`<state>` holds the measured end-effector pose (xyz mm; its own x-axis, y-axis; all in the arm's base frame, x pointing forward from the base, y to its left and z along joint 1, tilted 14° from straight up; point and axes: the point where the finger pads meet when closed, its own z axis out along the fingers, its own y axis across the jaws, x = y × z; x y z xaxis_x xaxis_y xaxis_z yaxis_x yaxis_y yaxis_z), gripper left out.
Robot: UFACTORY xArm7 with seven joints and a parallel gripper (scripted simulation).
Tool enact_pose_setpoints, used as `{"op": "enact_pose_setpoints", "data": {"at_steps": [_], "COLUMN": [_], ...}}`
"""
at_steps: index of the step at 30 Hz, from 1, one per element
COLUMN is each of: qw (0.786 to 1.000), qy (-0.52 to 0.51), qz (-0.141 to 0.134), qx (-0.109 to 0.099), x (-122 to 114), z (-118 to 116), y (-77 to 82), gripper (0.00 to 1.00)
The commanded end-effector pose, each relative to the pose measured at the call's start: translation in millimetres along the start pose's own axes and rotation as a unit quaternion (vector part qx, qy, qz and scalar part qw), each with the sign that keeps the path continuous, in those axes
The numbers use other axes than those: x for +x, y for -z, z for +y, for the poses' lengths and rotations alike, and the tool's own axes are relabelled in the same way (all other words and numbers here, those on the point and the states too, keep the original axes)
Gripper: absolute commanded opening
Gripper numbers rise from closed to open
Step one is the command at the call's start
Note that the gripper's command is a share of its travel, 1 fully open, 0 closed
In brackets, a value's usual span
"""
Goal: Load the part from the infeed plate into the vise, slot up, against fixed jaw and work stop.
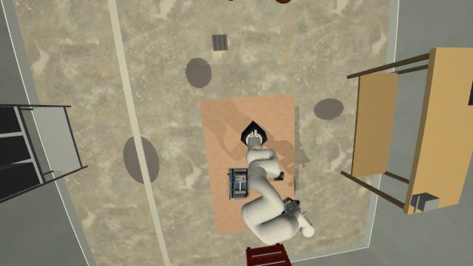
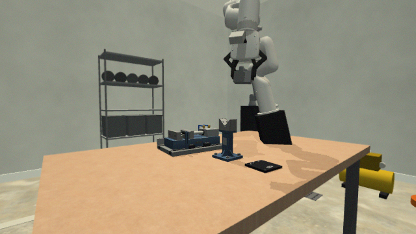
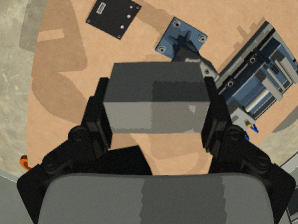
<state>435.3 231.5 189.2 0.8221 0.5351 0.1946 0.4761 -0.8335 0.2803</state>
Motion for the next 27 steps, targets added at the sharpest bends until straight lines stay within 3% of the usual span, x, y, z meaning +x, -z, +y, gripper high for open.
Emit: {"op": "enact_pose_setpoints", "data": {"at_steps": [1,16,27], "qw": [0.999,0.984,0.953], "qy": [-0.031,-0.178,-0.303], "qz": [0.005,0.013,0.012], "qx": [-0.001,0.004,0.011], "x": [1,-3,-8], "z": [3,20,33], "y": [4.2,12.2,13.1], "gripper": [0.0,0.0,0.0]}}
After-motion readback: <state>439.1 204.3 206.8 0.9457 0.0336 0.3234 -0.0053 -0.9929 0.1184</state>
